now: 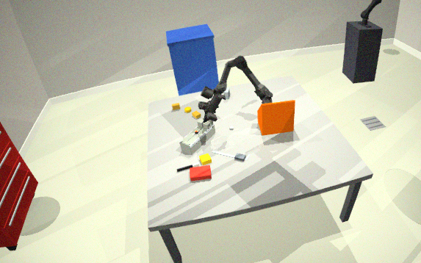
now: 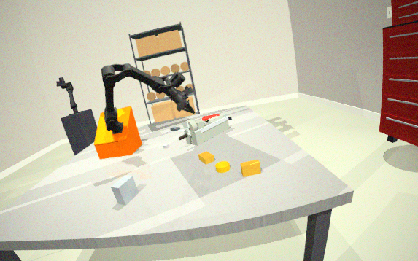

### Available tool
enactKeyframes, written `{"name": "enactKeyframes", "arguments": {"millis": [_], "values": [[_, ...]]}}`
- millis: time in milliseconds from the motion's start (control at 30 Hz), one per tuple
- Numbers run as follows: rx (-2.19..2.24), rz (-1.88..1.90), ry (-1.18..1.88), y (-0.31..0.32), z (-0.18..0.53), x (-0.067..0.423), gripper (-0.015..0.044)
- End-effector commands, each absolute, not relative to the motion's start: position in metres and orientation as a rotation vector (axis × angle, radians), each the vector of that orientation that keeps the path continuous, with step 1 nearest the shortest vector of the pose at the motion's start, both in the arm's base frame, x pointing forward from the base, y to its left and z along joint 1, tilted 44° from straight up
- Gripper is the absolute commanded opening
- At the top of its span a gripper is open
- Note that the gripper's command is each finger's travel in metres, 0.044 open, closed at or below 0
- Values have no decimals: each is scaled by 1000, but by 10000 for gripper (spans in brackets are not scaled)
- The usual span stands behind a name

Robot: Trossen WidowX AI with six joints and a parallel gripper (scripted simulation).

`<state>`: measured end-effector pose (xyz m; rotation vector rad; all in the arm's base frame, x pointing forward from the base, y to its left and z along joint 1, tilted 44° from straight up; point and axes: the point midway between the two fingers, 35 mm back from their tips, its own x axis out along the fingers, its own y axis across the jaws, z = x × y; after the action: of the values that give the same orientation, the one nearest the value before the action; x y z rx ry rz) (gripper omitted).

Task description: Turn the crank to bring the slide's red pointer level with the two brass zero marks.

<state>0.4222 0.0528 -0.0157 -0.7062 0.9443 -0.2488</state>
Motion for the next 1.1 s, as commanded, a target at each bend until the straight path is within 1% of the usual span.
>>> {"name": "enactKeyframes", "arguments": {"millis": [0,467,500,533,1067], "values": [[-706,-249,944,53,-16,422,53],[-706,-249,944,53,-16,422,420],[-706,-249,944,53,-16,422,440],[-706,-249,944,53,-16,422,440],[-706,-249,944,53,-16,422,20]]}}
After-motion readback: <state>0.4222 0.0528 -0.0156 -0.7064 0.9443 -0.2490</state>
